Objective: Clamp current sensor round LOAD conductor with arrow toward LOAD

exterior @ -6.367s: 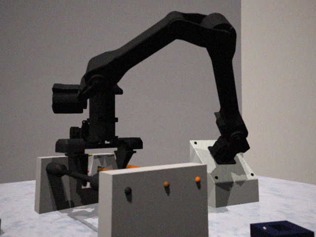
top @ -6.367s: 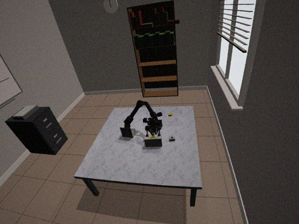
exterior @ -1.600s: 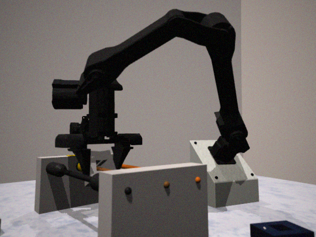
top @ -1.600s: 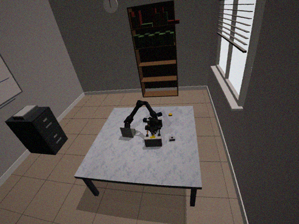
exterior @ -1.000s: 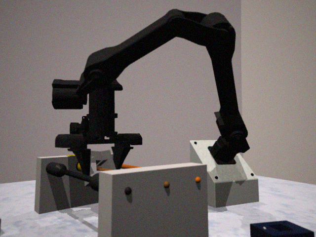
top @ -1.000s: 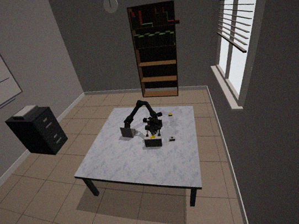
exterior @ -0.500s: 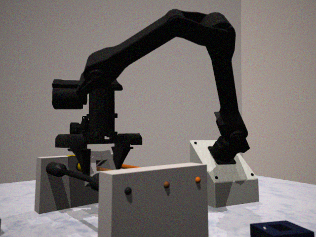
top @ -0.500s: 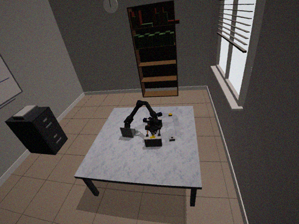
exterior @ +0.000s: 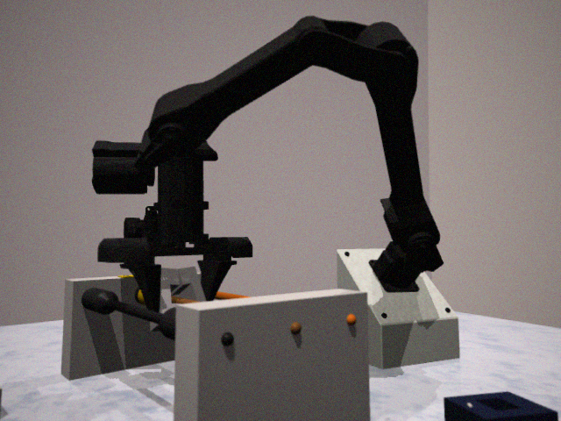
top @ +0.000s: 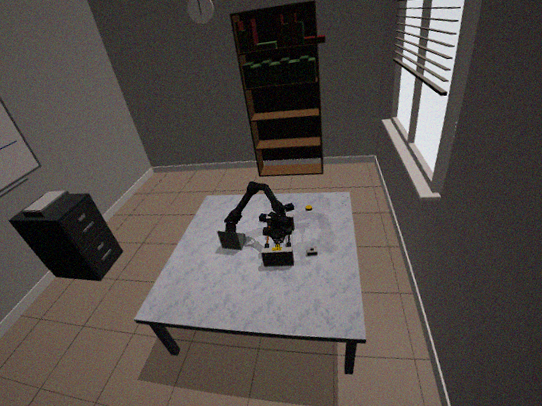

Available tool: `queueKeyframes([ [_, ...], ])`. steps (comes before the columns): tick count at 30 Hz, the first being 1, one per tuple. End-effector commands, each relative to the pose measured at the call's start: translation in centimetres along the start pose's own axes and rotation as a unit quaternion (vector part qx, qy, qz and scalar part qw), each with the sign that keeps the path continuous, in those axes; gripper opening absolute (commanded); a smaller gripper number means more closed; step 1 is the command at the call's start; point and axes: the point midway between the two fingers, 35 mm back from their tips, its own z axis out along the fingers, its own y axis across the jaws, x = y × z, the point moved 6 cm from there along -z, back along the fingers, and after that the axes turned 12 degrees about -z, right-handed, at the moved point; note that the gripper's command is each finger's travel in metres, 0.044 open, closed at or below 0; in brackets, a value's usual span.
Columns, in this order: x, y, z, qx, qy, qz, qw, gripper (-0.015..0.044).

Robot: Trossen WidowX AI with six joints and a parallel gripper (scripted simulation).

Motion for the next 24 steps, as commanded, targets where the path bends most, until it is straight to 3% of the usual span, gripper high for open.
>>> queueKeyframes([
  [1, 0.0, 0.0, 0.0, 0.0, 0.0, 0.0, 1.0, 0.0315],
  [6, -0.3, -0.4, -0.8, -0.022, -0.005, 0.0, 1.0, 0.044],
  [9, -1.0, -1.3, -2.5, -0.069, -0.018, -0.001, 0.997, 0.044],
  [24, -0.3, -0.9, -1.0, -0.069, -0.018, 0.0, 0.997, 0.044],
])
